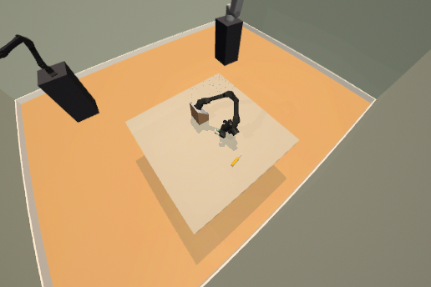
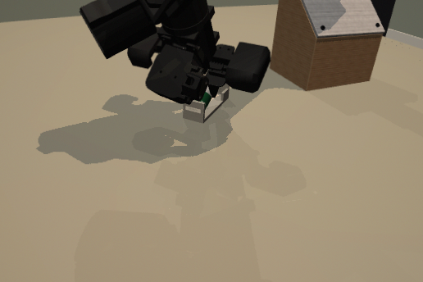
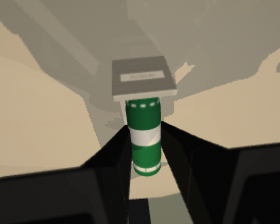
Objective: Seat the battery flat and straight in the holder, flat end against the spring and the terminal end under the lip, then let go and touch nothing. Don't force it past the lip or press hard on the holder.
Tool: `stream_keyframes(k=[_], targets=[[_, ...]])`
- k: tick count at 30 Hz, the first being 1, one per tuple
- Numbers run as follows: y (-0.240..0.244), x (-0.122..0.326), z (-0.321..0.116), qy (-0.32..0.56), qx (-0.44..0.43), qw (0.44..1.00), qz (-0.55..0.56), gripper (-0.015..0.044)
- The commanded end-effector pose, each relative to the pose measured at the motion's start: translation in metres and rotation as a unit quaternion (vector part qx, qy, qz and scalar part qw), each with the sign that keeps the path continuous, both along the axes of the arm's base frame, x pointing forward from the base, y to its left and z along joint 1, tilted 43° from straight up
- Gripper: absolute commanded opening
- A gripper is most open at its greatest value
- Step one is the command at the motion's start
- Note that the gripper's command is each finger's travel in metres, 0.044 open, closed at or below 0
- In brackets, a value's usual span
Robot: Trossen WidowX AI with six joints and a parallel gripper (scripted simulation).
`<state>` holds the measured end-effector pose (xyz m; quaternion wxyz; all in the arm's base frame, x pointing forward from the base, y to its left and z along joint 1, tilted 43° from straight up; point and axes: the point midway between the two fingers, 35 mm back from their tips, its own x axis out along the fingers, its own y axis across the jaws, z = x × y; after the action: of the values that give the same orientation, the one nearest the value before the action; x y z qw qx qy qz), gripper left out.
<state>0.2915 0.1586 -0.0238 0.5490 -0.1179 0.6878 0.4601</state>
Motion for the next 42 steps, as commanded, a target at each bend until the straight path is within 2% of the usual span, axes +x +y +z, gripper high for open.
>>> stream_keyframes(k=[1,42], targets=[[0.002,0.005,-0.001,-0.015,0.012,1.000,-0.011,0.0080],[0.001,0.000,-0.011,-0.072,0.079,0.992,-0.073,0.0080]])
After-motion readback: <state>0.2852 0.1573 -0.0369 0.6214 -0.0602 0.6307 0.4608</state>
